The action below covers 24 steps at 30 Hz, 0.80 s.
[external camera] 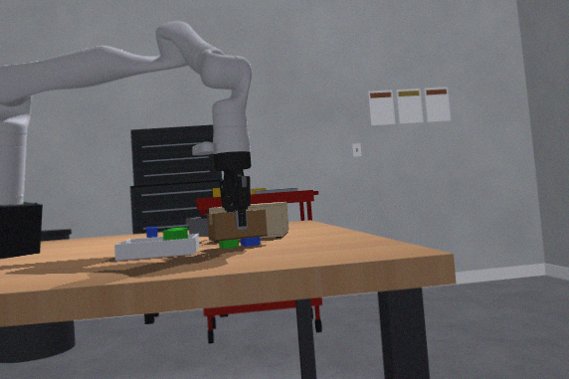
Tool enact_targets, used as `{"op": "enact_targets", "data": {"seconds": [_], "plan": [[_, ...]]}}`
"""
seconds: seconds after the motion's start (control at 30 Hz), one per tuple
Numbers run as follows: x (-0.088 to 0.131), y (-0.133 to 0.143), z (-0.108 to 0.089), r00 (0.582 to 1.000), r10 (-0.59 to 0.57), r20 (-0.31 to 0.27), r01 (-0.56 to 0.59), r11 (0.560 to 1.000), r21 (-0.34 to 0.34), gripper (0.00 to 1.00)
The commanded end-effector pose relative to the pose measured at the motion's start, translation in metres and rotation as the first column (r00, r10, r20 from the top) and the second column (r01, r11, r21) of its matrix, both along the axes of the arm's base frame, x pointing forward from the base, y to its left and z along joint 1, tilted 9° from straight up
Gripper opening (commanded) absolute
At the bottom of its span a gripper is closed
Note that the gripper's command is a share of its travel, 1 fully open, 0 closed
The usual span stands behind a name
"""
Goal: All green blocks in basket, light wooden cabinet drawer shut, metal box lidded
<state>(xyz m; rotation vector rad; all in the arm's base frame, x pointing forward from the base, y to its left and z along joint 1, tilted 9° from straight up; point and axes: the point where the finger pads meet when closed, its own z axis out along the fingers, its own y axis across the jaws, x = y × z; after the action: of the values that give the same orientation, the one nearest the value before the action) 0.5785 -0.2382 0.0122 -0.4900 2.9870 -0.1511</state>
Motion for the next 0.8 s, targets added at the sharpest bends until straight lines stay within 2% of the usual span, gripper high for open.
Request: {"op": "enact_targets", "data": {"seconds": [0.0,0.5,0.57,0.77], "plan": [[0.000,0.000,0.004,1.000,0.000,0.002,0.000,1.000,0.000,0.67],[-0.008,0.006,0.070,1.000,0.000,0.002,0.000,1.000,0.000,0.67],[-0.008,0.006,0.070,1.000,0.000,0.002,0.000,1.000,0.000,0.67],[-0.012,0.008,0.097,1.000,0.000,0.002,0.000,1.000,0.000,0.67]]}}
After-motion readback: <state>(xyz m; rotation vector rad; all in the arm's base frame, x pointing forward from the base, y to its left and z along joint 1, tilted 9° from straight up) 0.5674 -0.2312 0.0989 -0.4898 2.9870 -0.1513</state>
